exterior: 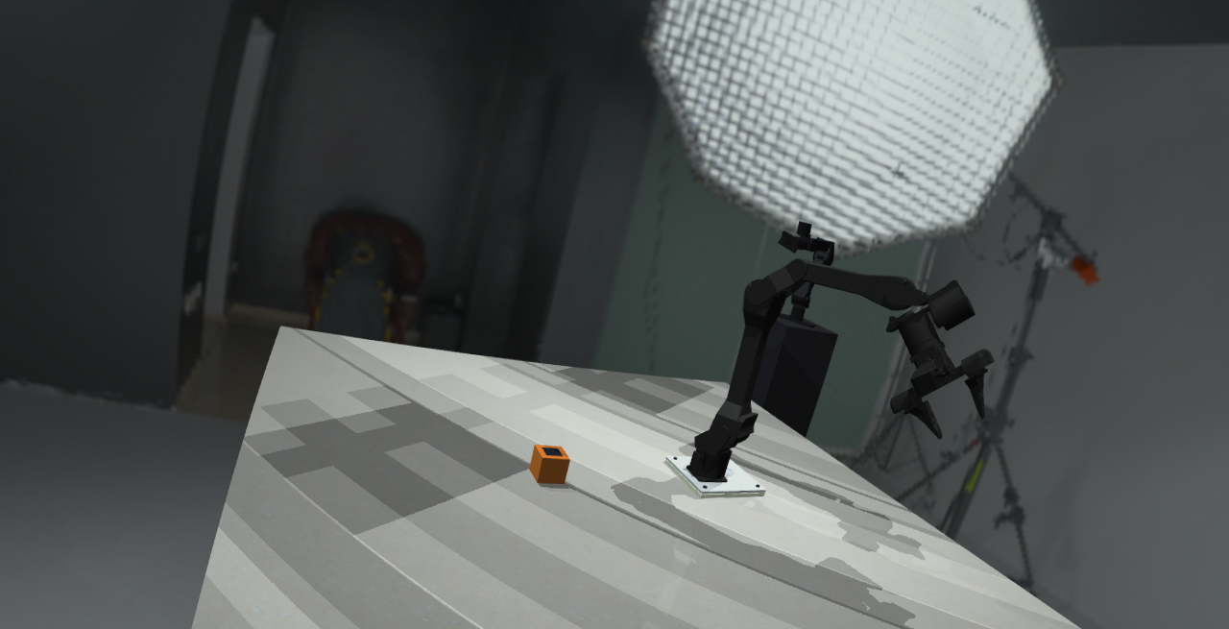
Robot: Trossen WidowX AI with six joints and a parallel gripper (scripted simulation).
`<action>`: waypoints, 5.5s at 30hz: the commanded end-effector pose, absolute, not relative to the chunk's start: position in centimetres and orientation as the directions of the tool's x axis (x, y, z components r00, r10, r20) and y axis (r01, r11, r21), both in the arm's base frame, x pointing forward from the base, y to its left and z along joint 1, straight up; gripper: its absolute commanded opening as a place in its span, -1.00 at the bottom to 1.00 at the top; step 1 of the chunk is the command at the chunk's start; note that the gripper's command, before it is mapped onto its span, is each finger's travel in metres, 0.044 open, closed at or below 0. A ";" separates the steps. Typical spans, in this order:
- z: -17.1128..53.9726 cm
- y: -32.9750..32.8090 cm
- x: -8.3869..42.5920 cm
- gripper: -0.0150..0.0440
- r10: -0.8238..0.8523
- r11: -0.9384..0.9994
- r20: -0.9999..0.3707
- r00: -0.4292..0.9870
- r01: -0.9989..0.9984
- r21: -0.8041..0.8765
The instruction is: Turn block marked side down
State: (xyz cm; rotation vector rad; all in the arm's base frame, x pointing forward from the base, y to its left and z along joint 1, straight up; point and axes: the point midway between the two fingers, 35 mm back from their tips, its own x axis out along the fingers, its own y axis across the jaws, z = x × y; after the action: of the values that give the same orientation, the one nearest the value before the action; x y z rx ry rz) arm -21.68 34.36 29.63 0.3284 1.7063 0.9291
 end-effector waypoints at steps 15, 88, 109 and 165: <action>24.5 39.3 1.2 1.00 0.563 0.795 -0.825 0.053 -0.307 0.523; 6.6 1.7 32.7 1.00 -0.006 0.998 -0.999 0.031 -0.055 -0.008; 5.7 1.6 32.7 0.15 -0.006 0.998 -1.000 0.031 -0.055 -0.008; 8.0 1.6 32.3 -0.49 0.020 0.998 -0.873 0.487 -0.055 -0.008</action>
State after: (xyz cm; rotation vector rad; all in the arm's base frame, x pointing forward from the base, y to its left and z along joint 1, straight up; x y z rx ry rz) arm 32.52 1.62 7.99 -0.0345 1.1148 0.0386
